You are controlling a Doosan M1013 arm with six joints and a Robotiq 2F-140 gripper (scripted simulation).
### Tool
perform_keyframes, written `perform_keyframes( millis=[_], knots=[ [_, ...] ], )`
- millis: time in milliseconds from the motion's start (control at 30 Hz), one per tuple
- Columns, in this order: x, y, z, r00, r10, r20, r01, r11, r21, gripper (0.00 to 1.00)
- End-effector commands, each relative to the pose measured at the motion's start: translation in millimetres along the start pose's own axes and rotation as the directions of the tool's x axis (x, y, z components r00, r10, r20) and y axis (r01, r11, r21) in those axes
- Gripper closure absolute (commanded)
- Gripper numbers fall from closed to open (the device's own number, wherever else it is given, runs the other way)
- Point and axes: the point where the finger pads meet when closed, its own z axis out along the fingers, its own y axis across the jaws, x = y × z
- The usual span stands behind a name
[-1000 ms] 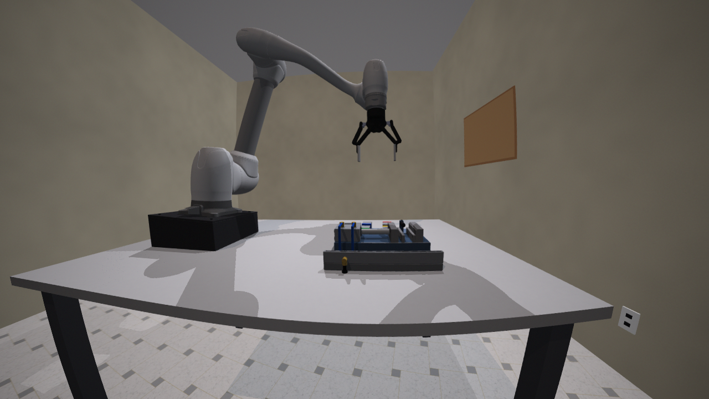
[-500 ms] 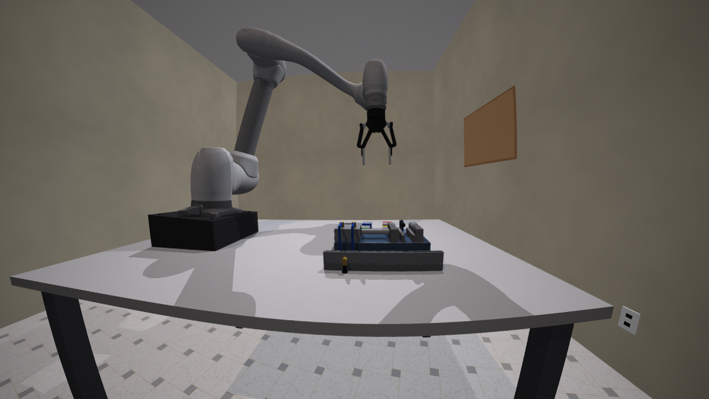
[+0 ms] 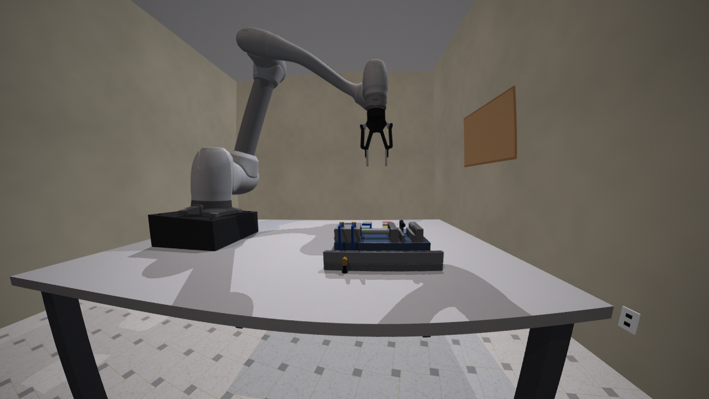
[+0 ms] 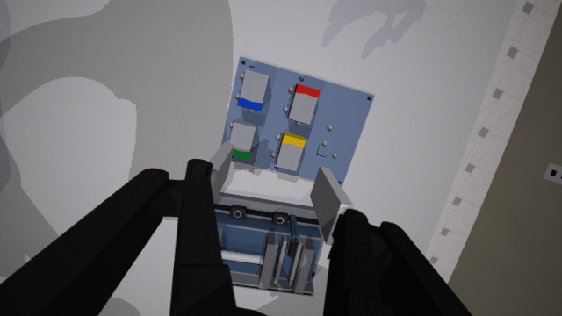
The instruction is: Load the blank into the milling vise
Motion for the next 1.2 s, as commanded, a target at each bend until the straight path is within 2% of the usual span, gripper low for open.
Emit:
perform_keyframes(
  millis=[0,967,1167],
  knots=[
    [0,0,0,1.0,0.0,0.0,0.0,1.0,0.0,0.54],
    [0,0,0,1.0,0.0,0.0,0.0,1.0,0.0,0.54],
    [-5,-5,19,1.0,0.0,0.0,0.0,1.0,0.0,0.54]
  ],
)
